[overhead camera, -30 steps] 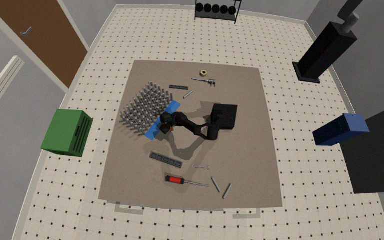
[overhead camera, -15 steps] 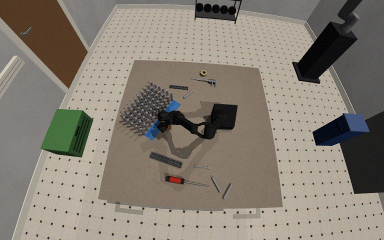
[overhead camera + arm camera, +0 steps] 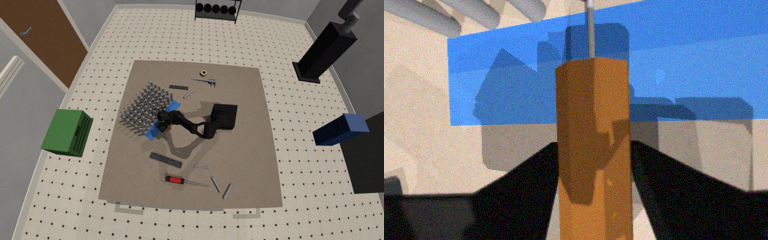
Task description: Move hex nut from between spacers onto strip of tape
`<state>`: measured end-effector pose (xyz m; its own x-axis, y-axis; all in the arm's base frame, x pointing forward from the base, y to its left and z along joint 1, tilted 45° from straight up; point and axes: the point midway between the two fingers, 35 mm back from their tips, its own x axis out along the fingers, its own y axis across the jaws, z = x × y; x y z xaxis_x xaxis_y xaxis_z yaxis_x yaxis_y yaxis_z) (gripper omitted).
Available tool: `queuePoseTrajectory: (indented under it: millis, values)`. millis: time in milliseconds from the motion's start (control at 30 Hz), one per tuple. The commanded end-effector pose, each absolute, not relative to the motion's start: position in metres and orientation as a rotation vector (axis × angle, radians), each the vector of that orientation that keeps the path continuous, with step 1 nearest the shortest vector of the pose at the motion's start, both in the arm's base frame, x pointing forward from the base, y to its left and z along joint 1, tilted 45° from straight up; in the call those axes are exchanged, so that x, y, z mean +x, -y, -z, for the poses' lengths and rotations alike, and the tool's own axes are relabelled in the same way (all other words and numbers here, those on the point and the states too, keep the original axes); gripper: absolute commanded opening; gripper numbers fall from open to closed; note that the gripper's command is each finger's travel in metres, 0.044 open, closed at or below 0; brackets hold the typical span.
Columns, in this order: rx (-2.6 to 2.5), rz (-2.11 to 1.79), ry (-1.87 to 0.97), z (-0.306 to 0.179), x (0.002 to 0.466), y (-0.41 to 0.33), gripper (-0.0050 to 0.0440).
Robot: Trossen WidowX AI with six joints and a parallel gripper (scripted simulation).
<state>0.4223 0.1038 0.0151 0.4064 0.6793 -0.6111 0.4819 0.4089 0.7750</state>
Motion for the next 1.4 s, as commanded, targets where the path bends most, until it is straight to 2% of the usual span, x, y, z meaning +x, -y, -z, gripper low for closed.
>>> queuePoseTrajectory:
  millis: [0,1367]
  values:
    - [1.227,-0.182,-1.191,-0.025,0.43,-0.097,-0.005]
    - [1.224,-0.181,-1.191,-0.014,0.432,-0.108,-0.005]
